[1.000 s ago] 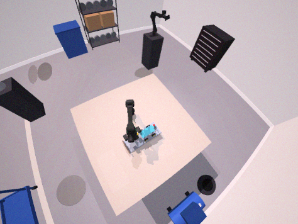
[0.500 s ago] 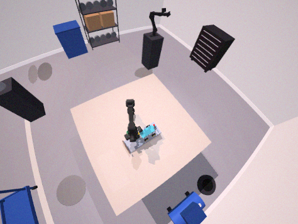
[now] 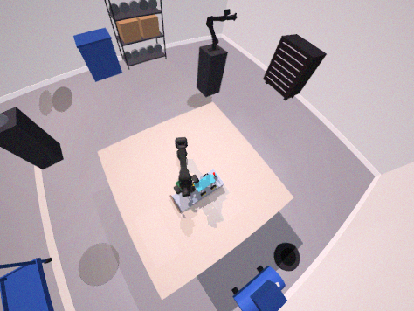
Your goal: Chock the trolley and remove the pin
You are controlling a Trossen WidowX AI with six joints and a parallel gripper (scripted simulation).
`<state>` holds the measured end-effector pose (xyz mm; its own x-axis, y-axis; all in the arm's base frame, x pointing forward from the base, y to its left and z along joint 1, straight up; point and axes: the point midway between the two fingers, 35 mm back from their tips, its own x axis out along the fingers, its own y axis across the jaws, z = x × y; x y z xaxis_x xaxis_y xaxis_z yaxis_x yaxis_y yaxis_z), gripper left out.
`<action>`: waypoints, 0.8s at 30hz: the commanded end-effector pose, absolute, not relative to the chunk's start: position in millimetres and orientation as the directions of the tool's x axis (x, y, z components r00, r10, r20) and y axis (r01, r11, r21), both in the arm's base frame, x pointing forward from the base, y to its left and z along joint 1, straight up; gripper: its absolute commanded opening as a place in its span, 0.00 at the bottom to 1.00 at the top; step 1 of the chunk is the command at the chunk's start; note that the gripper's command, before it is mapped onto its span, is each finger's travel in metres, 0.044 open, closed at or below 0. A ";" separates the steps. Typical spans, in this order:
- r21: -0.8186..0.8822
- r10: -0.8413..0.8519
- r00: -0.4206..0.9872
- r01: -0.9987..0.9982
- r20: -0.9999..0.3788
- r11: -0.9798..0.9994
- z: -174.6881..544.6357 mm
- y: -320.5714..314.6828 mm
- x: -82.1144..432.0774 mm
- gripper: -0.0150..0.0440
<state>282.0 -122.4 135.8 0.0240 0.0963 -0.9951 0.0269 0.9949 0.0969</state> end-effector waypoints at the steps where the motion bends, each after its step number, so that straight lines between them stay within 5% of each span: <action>1: 0.097 0.097 0.024 0.026 -0.995 0.995 135.7 -122.5 282.0 0.25; 5: 0.097 0.097 0.024 0.026 -0.995 0.995 135.7 -122.5 282.0 0.25; 12: 0.097 0.097 0.024 0.026 -0.995 0.995 135.7 -122.5 282.0 0.57; 24: 0.105 0.104 0.022 0.029 -0.994 0.994 165.3 -125.6 279.6 0.58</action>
<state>279.0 -124.2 154.9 0.0146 0.1013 -0.9947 0.0332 0.9943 0.1018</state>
